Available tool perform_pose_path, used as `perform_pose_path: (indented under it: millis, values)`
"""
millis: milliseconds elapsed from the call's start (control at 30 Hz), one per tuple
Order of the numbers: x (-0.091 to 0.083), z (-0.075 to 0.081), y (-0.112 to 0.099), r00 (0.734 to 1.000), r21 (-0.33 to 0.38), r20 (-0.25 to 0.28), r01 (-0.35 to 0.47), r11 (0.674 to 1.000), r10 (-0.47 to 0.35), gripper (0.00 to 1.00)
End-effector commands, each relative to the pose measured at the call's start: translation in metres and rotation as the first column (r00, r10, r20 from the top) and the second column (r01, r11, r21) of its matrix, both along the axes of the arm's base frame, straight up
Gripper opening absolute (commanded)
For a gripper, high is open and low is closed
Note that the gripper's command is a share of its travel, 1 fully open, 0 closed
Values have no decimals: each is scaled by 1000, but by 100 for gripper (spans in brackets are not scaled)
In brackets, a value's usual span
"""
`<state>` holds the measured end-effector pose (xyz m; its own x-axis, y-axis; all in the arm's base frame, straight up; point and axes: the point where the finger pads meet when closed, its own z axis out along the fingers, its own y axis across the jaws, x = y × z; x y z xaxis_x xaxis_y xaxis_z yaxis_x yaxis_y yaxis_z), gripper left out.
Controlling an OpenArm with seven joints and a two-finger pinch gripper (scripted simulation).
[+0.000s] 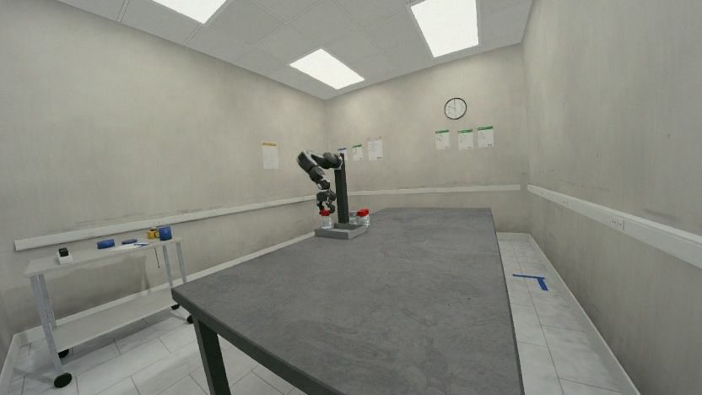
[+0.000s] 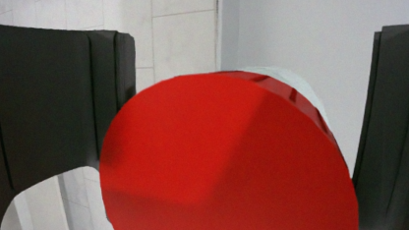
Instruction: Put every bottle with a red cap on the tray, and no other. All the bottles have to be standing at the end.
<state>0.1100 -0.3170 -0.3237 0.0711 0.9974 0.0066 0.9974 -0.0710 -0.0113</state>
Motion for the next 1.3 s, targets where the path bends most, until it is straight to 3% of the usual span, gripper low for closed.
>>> perform_pose_path:
  millis: [0, 133, 467, 1267]
  values:
    - [2, 1, -2, 1000, -3, 12, 3, 1000, -3, 0]
    - [2, 1, -2, 1000, -3, 12, 3, 1000, -3, 0]
    - [2, -19, 0, 1000, -3, 12, 3, 1000, -3, 0]
    - [2, -26, 0, 1000, -6, 15, 6, 1000, -6, 0]
